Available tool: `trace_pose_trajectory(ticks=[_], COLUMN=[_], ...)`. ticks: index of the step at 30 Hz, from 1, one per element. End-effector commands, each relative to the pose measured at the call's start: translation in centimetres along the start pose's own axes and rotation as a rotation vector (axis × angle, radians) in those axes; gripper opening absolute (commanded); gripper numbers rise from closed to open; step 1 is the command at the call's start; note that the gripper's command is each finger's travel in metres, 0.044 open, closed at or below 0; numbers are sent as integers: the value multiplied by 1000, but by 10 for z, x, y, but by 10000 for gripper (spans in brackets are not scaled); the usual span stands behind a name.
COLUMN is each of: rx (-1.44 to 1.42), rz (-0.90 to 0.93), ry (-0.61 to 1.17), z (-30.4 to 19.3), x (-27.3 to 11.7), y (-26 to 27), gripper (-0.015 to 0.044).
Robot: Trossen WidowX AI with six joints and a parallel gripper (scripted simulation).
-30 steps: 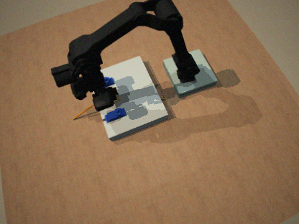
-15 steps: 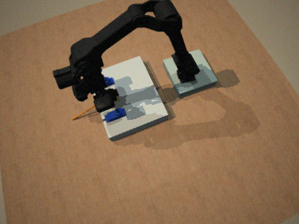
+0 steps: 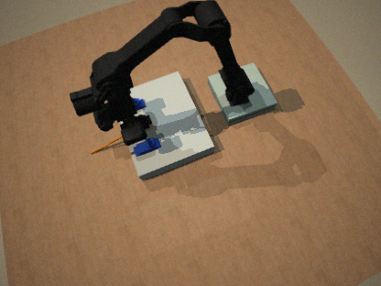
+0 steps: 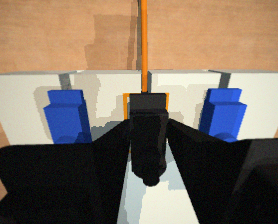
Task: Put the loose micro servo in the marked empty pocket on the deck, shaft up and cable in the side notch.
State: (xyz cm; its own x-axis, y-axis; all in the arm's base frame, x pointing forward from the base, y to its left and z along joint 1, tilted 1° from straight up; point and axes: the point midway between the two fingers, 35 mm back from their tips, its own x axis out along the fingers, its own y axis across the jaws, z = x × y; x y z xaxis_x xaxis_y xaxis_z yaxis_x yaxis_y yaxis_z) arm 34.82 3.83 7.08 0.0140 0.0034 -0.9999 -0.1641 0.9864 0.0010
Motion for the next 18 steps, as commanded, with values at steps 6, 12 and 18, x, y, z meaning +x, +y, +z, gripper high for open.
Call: trace_pose_trajectory(ticks=[6, 12, 18], rx=[5, 5, 5], rz=[-1, -1, -1], ry=[1, 1, 1], z=[0, -1, -1], x=[8, 12, 18], y=[0, 0, 0], gripper=[0, 0, 0])
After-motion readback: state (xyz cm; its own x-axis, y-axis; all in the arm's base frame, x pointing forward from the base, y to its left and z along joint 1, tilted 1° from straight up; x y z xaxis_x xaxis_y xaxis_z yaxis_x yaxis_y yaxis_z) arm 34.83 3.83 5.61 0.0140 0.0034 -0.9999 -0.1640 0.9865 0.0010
